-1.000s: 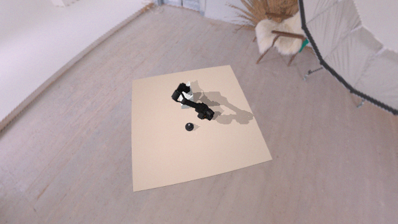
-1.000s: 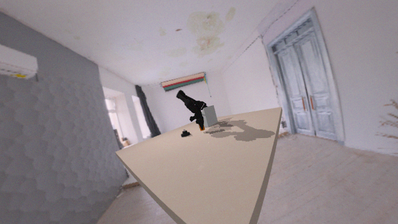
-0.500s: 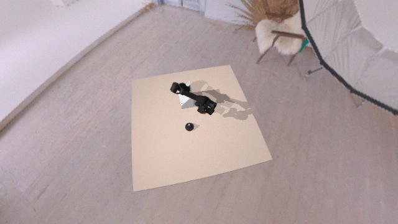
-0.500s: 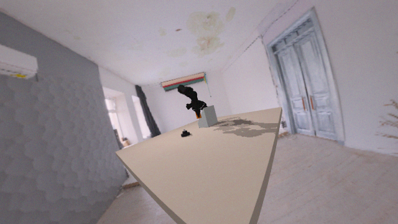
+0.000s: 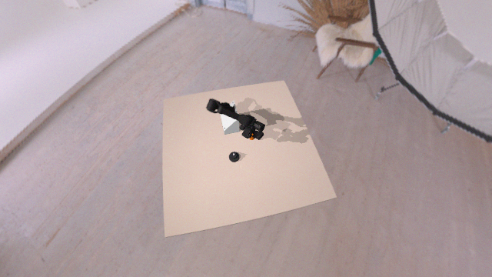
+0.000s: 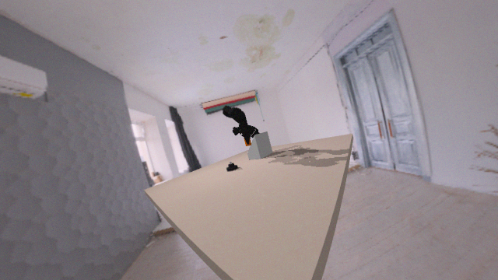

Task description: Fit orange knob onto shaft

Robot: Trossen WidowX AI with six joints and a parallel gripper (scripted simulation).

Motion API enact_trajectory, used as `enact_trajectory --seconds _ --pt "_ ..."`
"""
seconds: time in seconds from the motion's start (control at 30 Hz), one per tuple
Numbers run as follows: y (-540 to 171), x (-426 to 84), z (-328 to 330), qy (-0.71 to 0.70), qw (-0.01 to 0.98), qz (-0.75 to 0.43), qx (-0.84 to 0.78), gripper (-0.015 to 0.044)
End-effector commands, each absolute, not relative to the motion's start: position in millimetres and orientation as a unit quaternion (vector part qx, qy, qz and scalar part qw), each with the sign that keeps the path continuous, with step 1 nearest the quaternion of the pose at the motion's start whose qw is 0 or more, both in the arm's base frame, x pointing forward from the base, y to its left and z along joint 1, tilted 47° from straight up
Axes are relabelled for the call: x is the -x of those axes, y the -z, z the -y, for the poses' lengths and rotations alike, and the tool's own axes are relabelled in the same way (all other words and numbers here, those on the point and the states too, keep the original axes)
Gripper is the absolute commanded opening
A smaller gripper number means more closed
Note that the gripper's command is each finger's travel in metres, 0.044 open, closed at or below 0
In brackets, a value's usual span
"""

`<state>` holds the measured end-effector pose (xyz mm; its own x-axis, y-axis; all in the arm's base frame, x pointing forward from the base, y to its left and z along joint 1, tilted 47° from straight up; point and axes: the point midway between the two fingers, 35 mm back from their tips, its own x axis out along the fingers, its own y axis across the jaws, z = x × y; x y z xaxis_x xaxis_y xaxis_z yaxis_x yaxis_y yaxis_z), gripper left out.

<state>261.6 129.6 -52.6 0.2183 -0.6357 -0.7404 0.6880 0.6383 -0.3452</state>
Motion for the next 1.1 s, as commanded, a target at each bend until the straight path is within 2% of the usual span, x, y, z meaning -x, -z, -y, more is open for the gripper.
enact_trajectory --seconds 0.0,1.07 --pt "47 -259 -136 0.396 0.794 -0.46 -0.043 0.0" --pt "-1 -236 -163 0.154 0.871 -0.434 -0.172 0.0"
